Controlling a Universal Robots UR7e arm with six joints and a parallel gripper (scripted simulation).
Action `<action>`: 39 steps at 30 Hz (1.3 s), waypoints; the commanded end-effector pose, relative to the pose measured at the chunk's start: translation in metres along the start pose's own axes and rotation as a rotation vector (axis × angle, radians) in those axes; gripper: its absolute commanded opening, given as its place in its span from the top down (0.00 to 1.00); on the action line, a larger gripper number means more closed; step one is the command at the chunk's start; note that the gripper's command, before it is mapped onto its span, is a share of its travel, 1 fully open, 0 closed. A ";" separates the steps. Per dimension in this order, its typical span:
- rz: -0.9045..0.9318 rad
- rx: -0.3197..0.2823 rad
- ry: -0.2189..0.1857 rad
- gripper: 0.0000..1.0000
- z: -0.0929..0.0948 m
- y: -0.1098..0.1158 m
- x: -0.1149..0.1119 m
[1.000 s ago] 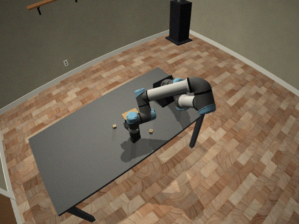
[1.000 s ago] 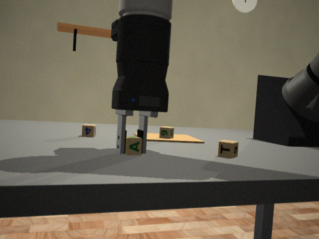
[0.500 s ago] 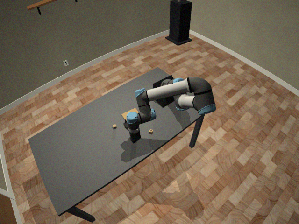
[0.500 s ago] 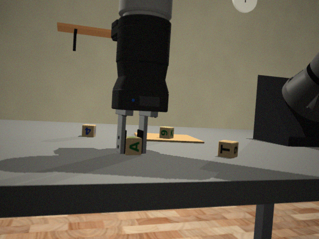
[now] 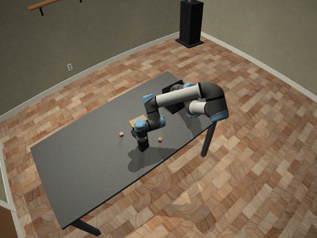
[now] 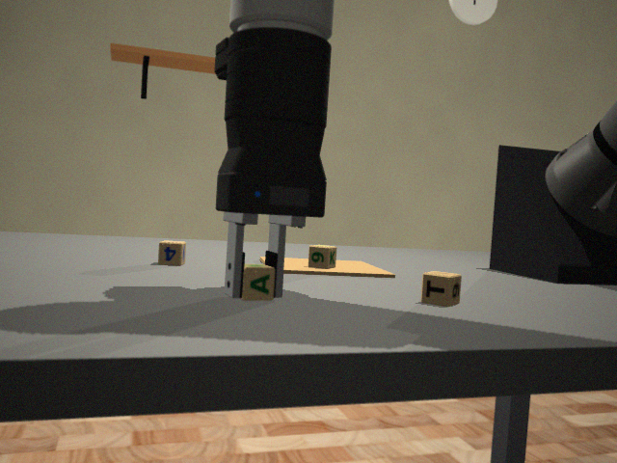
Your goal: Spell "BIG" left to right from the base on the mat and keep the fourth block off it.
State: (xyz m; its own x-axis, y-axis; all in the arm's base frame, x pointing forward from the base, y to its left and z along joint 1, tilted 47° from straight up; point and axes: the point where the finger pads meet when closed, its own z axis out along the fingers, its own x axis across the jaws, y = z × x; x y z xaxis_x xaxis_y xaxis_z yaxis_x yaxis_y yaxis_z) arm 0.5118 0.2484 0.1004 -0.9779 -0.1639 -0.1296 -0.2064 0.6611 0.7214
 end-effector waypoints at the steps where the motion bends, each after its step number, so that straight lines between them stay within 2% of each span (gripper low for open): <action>1: 0.000 -0.001 0.001 0.51 0.001 0.000 0.001; 6: -0.003 0.001 -0.004 0.51 -0.010 0.000 -0.002; 11: -0.003 0.002 -0.004 0.51 -0.031 0.000 -0.002; 13: -0.003 0.002 -0.004 0.51 -0.031 0.000 -0.002; 21: -0.003 0.002 -0.004 0.51 -0.077 0.000 -0.001; 26: -0.002 0.002 -0.004 0.51 -0.097 0.000 -0.001; 39: 0.000 0.000 -0.001 0.51 -0.100 0.000 0.000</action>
State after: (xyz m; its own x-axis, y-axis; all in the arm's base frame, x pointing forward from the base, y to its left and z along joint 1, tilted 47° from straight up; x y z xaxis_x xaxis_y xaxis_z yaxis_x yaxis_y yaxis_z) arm 0.5146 0.1767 0.1675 -0.9779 -0.1645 -0.1288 -0.2061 0.6603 0.7221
